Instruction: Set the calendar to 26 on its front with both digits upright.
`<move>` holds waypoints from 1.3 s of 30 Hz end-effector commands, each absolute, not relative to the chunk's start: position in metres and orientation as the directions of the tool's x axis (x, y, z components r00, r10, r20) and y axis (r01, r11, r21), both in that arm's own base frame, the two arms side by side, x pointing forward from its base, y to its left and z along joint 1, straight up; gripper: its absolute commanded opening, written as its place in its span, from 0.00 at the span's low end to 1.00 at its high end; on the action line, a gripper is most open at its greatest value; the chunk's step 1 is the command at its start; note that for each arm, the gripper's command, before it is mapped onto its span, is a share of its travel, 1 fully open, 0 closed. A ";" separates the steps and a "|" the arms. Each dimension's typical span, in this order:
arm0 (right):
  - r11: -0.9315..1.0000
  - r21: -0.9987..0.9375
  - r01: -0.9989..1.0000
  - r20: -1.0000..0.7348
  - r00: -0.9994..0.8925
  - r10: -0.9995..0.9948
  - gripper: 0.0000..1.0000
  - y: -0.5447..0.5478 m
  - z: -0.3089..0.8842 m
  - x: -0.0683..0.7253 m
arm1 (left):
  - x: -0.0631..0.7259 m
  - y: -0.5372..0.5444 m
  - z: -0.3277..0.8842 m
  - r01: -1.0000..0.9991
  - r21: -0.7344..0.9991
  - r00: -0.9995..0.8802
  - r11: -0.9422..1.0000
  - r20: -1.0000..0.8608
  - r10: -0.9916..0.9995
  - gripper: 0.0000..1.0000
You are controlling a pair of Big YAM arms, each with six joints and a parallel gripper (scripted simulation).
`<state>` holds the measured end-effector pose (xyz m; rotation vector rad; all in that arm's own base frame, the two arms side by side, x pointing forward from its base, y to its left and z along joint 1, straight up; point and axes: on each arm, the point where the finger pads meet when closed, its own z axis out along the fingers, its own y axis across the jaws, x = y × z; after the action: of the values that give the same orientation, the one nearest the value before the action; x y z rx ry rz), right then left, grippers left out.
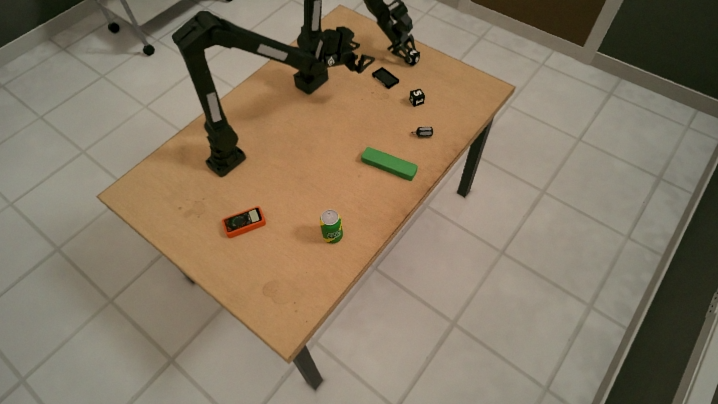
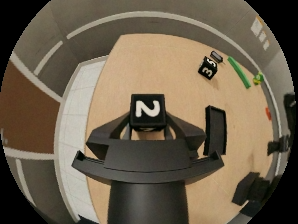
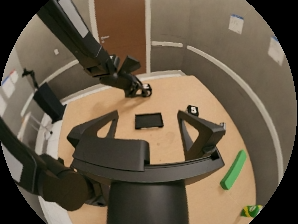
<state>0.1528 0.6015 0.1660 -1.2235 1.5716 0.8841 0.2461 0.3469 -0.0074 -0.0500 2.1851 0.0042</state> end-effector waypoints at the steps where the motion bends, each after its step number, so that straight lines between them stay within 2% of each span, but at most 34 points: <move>1: 0.240 0.000 -0.971 -0.964 -0.064 -0.260 1.00 0.616 0.187 0.152 | 0.246 0.356 -0.011 -0.042 0.002 -0.570 0.999 -0.821 -0.022 0.40; 26: 0.240 0.000 -0.971 -0.964 -0.064 -0.260 1.00 0.616 0.187 0.152 | 0.246 0.354 -0.012 -0.043 0.003 -0.569 0.999 -0.822 -0.022 0.40; 27: 0.240 0.000 -0.971 -0.964 -0.064 -0.260 1.00 0.616 0.187 0.152 | 0.246 0.354 -0.012 -0.043 0.003 -0.569 0.999 -0.822 -0.022 0.52; 28: 0.240 0.000 -0.971 -0.964 -0.064 -0.260 1.00 0.616 0.187 0.152 | 0.246 0.354 -0.012 -0.043 0.003 -0.569 0.999 -0.822 -0.022 0.56; 29: 0.240 0.000 -0.971 -0.964 -0.064 -0.260 1.00 0.616 0.187 0.152 | 0.243 0.355 -0.011 -0.043 0.011 -0.569 0.999 -0.822 -0.015 0.67; 39: 0.240 0.000 -0.971 -0.964 -0.064 -0.260 1.00 0.616 0.187 0.152 | 0.230 0.347 0.003 -0.045 0.012 -0.568 0.999 -0.823 -0.016 0.69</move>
<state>0.1528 0.6015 0.1660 -1.2235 1.5716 0.8841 0.2373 0.3501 -0.0075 -0.0517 2.1768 0.0222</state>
